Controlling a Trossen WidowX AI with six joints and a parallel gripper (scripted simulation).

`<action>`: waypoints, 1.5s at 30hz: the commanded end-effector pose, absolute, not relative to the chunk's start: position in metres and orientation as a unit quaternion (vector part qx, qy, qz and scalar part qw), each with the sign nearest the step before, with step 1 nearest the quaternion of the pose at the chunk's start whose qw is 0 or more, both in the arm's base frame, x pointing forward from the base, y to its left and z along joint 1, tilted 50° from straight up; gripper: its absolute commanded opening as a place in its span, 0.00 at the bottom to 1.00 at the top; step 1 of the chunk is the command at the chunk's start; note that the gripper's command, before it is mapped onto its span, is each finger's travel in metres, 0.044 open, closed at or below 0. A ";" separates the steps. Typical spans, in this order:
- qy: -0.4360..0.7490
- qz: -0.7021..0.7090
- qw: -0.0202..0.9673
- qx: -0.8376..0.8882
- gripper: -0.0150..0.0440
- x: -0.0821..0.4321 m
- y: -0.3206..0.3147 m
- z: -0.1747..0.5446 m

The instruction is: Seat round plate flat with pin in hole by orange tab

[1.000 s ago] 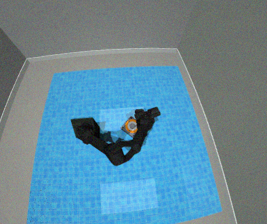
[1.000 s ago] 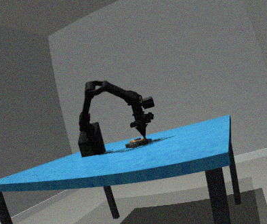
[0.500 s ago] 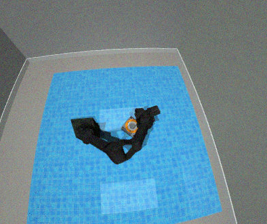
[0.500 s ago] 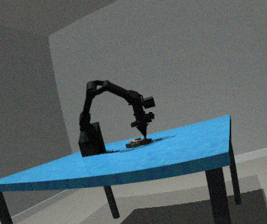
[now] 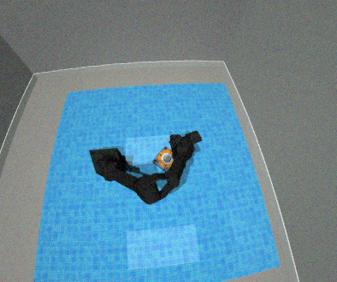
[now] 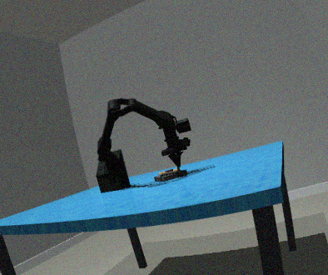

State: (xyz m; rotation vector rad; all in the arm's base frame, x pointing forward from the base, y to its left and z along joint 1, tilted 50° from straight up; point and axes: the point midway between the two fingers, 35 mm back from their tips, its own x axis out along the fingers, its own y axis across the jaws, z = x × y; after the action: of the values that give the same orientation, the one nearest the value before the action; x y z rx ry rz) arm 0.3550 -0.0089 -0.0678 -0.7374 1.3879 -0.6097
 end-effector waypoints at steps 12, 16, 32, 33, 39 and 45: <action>0.620 -0.268 0.662 -0.325 0.25 0.349 -0.002 -0.081; 0.620 -0.268 0.662 -0.325 0.25 0.349 -0.002 -0.081; 0.620 -0.267 0.662 -0.325 0.25 0.342 0.004 -0.089; 0.620 -0.267 0.662 -0.325 0.25 0.341 0.005 -0.089; 0.620 -0.267 0.662 -0.325 0.25 0.338 0.007 -0.092; 0.620 -0.267 0.662 -0.325 0.25 0.335 0.008 -0.094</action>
State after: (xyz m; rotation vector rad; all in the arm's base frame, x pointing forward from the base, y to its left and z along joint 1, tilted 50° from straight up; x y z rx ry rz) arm 0.3407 0.0080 -0.0887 -0.7337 1.3851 -0.6070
